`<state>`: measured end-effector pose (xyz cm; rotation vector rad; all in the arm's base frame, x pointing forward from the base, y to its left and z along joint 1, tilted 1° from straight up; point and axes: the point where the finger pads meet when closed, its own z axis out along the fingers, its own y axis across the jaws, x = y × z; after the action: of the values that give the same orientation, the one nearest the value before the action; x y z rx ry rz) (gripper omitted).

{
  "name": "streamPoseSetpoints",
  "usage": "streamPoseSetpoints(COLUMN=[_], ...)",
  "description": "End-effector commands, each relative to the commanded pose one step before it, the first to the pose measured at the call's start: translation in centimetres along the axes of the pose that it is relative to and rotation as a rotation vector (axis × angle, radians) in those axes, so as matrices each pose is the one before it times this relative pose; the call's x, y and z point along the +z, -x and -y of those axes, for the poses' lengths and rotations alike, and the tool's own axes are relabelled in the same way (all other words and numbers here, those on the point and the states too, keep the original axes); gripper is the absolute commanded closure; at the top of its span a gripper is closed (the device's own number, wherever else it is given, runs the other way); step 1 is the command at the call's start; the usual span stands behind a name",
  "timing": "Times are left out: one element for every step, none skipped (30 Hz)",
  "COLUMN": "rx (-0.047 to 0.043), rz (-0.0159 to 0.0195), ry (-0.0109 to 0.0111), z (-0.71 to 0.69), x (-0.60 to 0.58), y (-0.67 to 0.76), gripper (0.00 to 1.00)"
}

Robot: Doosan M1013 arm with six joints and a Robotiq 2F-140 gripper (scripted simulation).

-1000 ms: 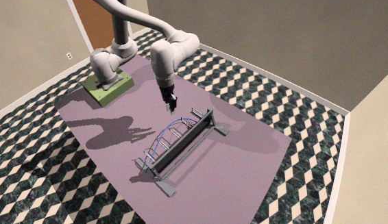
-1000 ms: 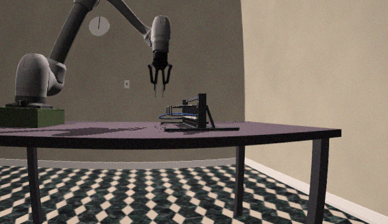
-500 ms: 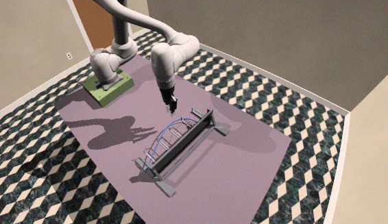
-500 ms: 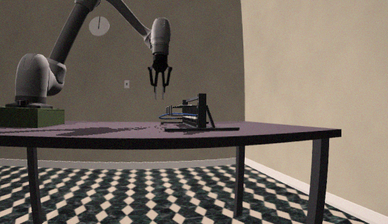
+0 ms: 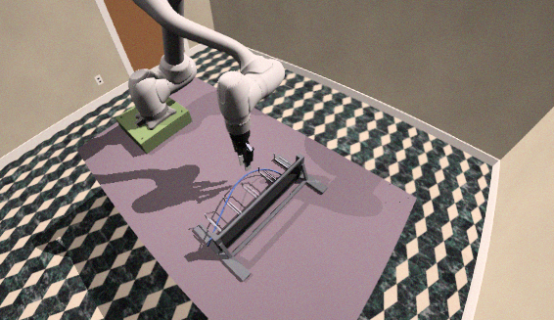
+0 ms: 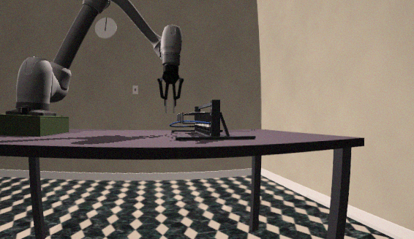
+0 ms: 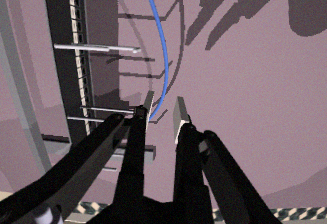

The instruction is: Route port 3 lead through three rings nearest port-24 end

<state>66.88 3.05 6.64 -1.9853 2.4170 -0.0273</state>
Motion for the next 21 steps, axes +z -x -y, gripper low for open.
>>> streamPoseSetpoints(rx=[-0.00002,0.0,0.0,0.0,0.0,0.0,0.0,0.0,0.0,0.0,0.0,0.0,0.0,0.0,0.0,0.0,0.0,0.0,0.0,0.0,0.0], rz=[0.00022,0.0,0.0,0.0,0.0,0.0,0.0,0.0,0.0,0.0,0.0,0.0,0.0,0.0,0.0,0.0,0.0,0.0,0.0,0.0,0.0], ry=[-0.00017,0.0,0.0,0.0,0.0,0.0,0.0,0.0,0.0,0.0,0.0,0.0,0.0,0.0,0.0,0.0,0.0,0.0,0.0,0.0,0.0], z=[-0.002,0.0,0.0,-0.001,0.001,0.0,0.0,0.0,0.001,0.0,0.0,0.0,0.0,0.0,0.001,0.0,0.0,0.0,0.0,0.0,0.0], x=[0.788,0.303,0.299,0.294,0.285,0.278,0.0,0.0,0.268,0.258,0.247,0.235,0.222,0.21,0.195,0.182,0.167,0.152,0.138,0.123,0.108], y=[0.002,0.0,0.0,0.0,0.0,0.0,0.0,0.0,0.0,0.0,0.0,0.0,0.0,0.0,0.0,0.0,0.0,0.0,0.0,0.0,0.0], gripper=[0.8,0.8,0.8,0.8,0.8,0.8,0.8,0.8,0.8,0.8,0.8,0.8,0.8,0.8,0.8,0.8,0.8,0.8,0.8,0.8,0.8])
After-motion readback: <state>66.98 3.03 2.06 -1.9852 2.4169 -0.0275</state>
